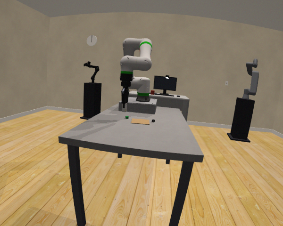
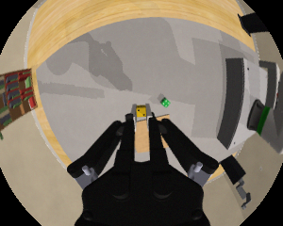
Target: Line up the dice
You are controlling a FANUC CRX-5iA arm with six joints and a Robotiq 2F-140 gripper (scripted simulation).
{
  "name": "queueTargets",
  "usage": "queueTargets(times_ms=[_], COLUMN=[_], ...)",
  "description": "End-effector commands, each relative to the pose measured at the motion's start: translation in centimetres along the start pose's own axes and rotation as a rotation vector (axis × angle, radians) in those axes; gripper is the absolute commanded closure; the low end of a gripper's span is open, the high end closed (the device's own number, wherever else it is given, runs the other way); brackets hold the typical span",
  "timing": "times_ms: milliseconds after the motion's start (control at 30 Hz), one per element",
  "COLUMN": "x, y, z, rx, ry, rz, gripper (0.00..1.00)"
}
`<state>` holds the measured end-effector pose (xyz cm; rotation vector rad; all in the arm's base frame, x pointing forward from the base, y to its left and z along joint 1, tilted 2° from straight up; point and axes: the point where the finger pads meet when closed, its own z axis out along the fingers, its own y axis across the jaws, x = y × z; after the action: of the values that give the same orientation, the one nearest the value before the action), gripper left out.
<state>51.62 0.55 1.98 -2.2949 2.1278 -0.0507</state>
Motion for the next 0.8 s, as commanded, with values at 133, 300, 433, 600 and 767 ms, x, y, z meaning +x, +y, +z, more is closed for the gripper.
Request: queueTargets(times_ms=[133, 300, 433, 600, 767], x=[0.0, 0.0, 0.0, -2.9, -7.6], y=[0.0, 0.0, 0.0, 1.5, 4.7], z=[-2.7, -3.1, -3.1, -3.3, -3.5], rx=[0.000, 0.000, 0.000, -0.001, -0.001], ry=[0.000, 0.000, 0.000, 0.000, 0.000], rz=[0.000, 0.000, 0.000, -0.041, -0.117], gripper=[0.91, 0.91, 0.91, 0.91, 0.91])
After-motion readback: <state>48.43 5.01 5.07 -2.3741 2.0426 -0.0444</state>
